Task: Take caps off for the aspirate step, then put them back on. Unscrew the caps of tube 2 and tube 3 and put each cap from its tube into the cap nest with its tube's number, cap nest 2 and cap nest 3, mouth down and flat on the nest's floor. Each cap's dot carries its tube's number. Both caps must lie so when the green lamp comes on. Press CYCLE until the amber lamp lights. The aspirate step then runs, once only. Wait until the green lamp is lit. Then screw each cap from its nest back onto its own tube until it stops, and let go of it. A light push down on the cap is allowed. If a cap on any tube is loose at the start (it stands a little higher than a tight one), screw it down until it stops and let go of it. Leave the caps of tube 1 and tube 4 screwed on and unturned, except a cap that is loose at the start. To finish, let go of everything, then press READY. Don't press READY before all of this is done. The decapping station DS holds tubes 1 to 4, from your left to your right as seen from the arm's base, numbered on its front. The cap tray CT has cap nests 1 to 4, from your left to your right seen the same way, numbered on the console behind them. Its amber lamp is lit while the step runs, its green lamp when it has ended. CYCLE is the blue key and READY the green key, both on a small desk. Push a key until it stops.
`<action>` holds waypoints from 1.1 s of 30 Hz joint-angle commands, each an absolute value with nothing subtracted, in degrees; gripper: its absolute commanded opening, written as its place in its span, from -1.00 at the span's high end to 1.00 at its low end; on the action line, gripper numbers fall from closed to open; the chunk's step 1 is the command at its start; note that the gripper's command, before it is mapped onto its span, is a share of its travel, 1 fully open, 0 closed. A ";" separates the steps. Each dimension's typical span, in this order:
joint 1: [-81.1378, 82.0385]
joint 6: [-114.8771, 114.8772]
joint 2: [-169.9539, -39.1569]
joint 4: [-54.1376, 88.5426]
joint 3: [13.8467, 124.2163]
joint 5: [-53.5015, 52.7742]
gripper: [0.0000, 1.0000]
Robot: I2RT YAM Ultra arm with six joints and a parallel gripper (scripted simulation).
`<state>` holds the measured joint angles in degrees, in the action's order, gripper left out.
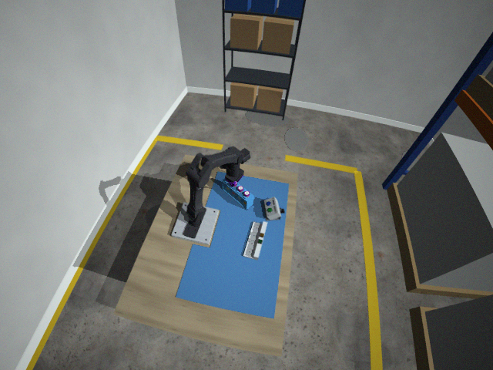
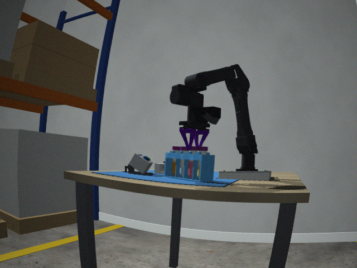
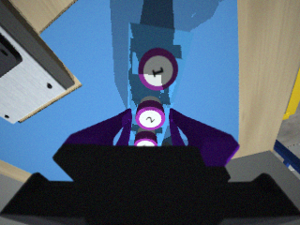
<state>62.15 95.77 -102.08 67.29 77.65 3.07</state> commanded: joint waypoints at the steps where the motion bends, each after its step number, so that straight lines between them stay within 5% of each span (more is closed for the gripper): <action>1: 62.14 81.01 -101.71 67.20 77.94 3.05 0.02; 33: 62.14 -4.35 -101.72 67.20 77.95 3.06 0.02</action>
